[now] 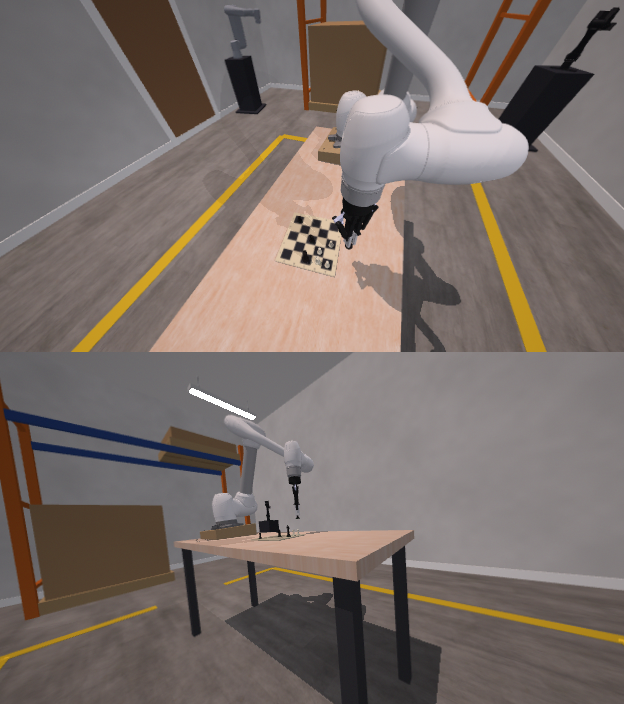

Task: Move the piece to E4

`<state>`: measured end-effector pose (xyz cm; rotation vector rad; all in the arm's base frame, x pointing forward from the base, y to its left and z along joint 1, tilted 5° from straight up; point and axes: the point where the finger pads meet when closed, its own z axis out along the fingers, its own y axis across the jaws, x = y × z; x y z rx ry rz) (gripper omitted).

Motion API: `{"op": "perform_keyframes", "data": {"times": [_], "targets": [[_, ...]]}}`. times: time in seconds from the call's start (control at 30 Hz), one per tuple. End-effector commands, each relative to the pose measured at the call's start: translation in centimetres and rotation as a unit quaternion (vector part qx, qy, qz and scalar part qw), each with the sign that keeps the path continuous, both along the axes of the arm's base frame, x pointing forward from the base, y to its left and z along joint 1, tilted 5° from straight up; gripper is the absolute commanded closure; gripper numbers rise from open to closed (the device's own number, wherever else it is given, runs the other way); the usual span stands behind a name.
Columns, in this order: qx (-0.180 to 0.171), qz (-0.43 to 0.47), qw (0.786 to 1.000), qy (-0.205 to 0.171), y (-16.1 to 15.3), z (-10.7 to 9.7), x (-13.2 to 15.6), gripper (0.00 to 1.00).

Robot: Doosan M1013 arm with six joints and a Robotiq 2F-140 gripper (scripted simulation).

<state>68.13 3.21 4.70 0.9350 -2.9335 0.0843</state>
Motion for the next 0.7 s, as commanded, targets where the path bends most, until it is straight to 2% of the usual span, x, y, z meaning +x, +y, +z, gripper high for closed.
{"op": "perform_keyframes", "data": {"times": [0.0,0.3,0.67], "targets": [[0.000,0.000,1.000,0.000,0.0,0.0,0.0,1.00],[0.000,0.000,1.000,0.000,0.0,-0.4,0.0,1.00],[0.000,0.000,1.000,0.000,-0.2,-3.5,-0.1,1.00]]}}
